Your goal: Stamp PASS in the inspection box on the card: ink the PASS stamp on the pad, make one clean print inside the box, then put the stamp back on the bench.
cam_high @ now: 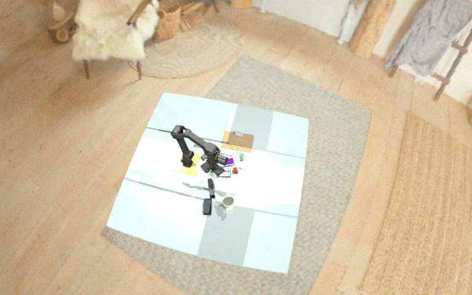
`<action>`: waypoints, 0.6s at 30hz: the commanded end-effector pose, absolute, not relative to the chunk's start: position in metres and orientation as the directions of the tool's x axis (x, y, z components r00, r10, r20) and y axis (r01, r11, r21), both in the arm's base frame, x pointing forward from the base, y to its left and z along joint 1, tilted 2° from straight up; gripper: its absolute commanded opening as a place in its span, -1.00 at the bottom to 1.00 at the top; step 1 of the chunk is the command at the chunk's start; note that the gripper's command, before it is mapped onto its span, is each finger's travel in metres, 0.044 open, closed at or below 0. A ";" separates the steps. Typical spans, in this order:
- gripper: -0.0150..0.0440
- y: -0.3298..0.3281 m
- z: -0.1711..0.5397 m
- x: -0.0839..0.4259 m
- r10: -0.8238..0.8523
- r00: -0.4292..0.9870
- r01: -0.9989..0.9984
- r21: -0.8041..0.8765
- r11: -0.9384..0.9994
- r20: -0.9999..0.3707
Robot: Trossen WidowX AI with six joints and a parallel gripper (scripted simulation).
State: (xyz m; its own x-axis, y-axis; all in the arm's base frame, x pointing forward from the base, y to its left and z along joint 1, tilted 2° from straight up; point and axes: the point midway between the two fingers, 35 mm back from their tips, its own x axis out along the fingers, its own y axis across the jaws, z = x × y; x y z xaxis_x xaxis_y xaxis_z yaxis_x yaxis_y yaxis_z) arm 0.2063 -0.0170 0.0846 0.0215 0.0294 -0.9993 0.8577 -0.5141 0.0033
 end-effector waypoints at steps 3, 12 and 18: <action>-0.49 -0.017 0.075 0.206 0.030 0.021 0.855 0.002 -0.518 -0.999; -0.49 -0.016 0.061 0.205 0.030 0.021 0.855 0.002 -0.518 -0.999; -0.31 -0.016 0.059 0.205 0.030 0.020 0.858 0.002 -0.514 -0.999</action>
